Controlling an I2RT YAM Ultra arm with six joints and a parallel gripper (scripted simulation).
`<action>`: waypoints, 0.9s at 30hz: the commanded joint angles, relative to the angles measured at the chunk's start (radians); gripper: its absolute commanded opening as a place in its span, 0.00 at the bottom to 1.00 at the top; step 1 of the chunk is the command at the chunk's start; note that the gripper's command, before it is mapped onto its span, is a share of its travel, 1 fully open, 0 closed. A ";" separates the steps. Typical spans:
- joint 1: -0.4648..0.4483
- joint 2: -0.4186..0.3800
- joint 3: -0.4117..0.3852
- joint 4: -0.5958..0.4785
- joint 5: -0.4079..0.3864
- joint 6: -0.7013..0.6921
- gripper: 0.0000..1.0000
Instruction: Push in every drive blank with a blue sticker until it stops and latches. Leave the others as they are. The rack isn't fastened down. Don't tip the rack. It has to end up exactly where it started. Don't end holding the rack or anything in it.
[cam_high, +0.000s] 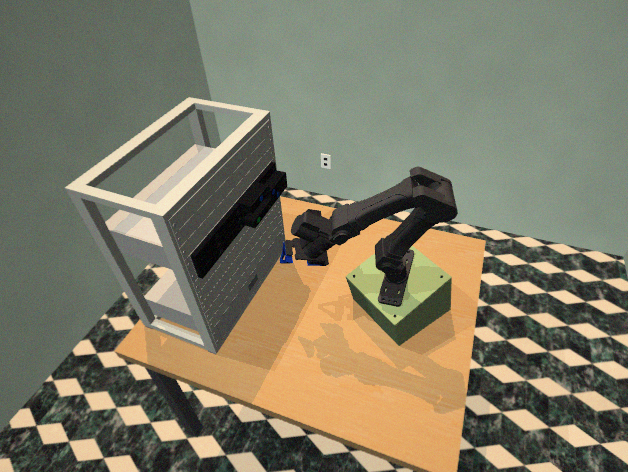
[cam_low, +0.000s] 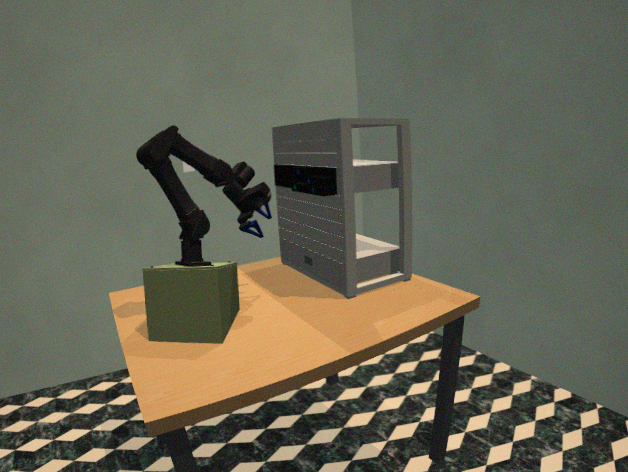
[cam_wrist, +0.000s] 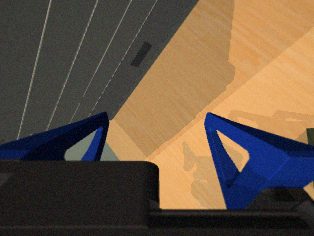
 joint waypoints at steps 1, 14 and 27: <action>-0.043 -0.104 -0.043 0.067 -0.029 0.018 1.00; -0.211 -0.406 -0.195 0.132 -0.146 0.080 1.00; -0.484 -0.739 -0.326 0.176 -0.334 0.218 1.00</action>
